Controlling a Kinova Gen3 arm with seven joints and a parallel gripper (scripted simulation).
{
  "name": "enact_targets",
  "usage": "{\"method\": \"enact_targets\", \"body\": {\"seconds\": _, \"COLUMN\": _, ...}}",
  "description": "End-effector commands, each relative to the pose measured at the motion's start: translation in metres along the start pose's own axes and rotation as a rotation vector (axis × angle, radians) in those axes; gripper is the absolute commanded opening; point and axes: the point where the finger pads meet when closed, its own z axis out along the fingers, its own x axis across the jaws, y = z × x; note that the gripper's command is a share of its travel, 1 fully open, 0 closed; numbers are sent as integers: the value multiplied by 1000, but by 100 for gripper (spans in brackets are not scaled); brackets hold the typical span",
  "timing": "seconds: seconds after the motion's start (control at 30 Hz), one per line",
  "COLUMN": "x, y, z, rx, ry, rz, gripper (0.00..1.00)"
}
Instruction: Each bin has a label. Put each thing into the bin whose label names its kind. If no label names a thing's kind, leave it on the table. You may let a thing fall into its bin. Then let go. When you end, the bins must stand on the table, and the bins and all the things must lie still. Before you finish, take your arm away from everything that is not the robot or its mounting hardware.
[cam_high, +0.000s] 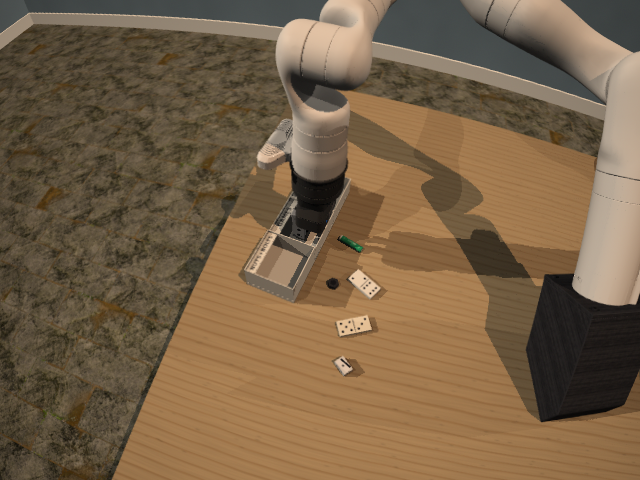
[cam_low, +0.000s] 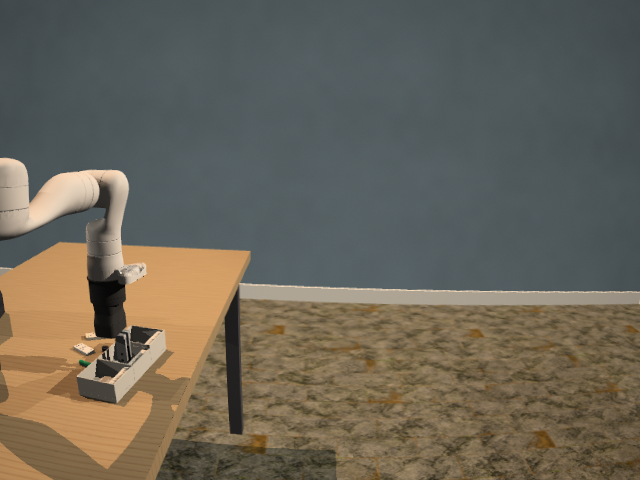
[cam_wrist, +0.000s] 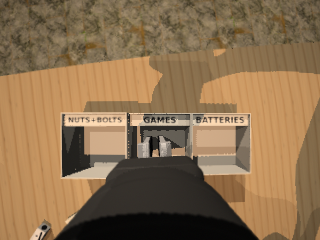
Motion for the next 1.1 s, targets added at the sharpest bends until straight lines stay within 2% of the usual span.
{"method": "enact_targets", "body": {"seconds": 0.0, "x": 0, "y": -1, "z": -1, "rx": 2, "ry": 0, "rz": 0, "gripper": 31}}
{"method": "enact_targets", "body": {"seconds": 0.6, "x": 0, "y": -1, "z": -1, "rx": 2, "ry": 0, "rz": 0, "gripper": 31}}
{"method": "enact_targets", "body": {"seconds": 1.07, "x": 0, "y": 0, "z": -19, "rx": 2, "ry": -1, "rz": 0, "gripper": 31}}
